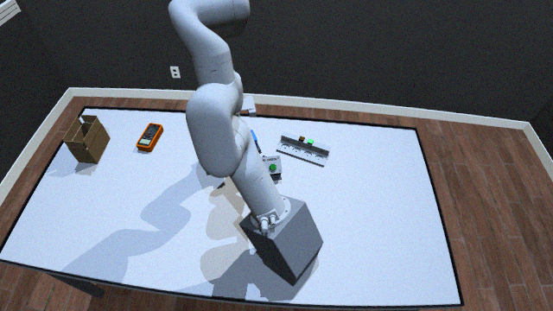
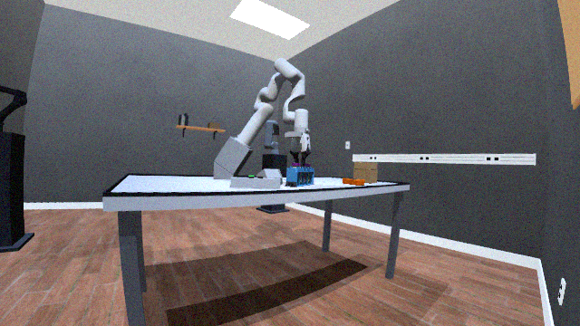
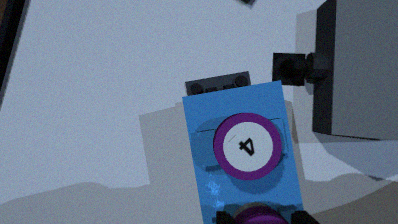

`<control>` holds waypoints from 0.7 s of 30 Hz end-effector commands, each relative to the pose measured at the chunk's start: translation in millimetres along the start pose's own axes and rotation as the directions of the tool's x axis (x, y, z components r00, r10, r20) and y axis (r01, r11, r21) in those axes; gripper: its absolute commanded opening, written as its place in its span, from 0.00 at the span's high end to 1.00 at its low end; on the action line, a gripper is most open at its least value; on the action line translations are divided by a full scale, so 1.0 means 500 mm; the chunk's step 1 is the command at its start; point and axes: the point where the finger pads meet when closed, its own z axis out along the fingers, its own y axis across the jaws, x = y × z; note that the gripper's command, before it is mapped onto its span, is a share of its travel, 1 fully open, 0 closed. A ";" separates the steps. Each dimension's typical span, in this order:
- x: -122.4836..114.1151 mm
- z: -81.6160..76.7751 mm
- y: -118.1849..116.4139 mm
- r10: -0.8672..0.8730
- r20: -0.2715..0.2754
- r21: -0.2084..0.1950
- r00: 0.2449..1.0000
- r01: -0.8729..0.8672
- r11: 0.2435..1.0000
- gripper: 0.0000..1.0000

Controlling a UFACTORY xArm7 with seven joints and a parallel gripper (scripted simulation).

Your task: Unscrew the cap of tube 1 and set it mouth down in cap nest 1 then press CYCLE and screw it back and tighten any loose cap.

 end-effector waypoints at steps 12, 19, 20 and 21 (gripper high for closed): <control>0.001 -0.001 -0.002 0.086 -0.004 0.001 0.996 -0.086 0.996 0.54; 0.001 -0.013 -0.003 0.086 -0.003 0.001 0.996 -0.086 0.996 0.54; 0.001 -0.019 -0.003 0.086 -0.003 0.001 0.996 -0.086 0.996 0.54; 0.001 -0.025 -0.003 0.086 -0.003 0.001 0.996 -0.086 0.996 0.54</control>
